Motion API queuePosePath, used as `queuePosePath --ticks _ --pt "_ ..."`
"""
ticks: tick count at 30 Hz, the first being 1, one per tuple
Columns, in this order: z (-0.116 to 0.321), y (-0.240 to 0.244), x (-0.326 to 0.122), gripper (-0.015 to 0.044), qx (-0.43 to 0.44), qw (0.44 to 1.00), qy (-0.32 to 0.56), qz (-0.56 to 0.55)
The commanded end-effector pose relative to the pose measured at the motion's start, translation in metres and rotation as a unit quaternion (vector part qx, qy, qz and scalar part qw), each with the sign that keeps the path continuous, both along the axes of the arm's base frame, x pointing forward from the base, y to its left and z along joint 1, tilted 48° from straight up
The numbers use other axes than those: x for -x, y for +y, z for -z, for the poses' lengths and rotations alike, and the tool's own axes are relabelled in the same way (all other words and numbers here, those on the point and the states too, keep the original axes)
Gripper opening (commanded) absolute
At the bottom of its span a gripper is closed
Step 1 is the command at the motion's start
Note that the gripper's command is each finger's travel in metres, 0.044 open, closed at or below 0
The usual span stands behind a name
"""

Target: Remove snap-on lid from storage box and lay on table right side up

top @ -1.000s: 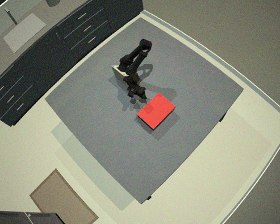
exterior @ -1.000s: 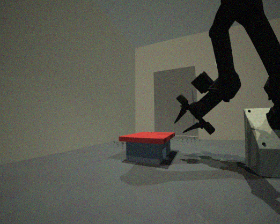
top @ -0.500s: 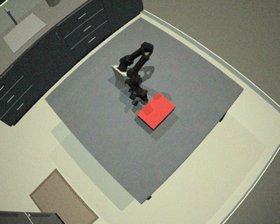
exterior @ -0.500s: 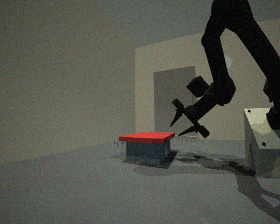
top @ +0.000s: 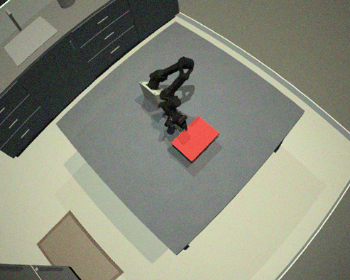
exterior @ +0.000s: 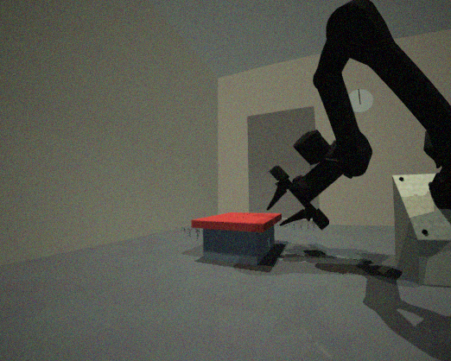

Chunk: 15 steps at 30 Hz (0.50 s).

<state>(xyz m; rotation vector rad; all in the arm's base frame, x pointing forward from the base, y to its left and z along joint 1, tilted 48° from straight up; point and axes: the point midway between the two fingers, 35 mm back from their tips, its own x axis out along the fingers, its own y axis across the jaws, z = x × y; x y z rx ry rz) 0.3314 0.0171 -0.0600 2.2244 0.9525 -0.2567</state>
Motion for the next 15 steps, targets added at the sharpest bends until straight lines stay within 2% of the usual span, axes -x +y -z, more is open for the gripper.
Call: queuePosePath --ticks 1,7,10,15 --pt "0.0042 0.0044 -0.0039 0.0235 -0.001 1.0 0.002 0.002" --pt "0.007 0.0095 -0.0084 0.0235 -0.003 1.0 0.001 0.003" --pt "0.007 0.0095 -0.0084 0.0156 -0.003 1.0 0.001 0.003" --pt "0.007 0.0095 -0.0084 0.0123 -0.003 1.0 0.001 0.003"
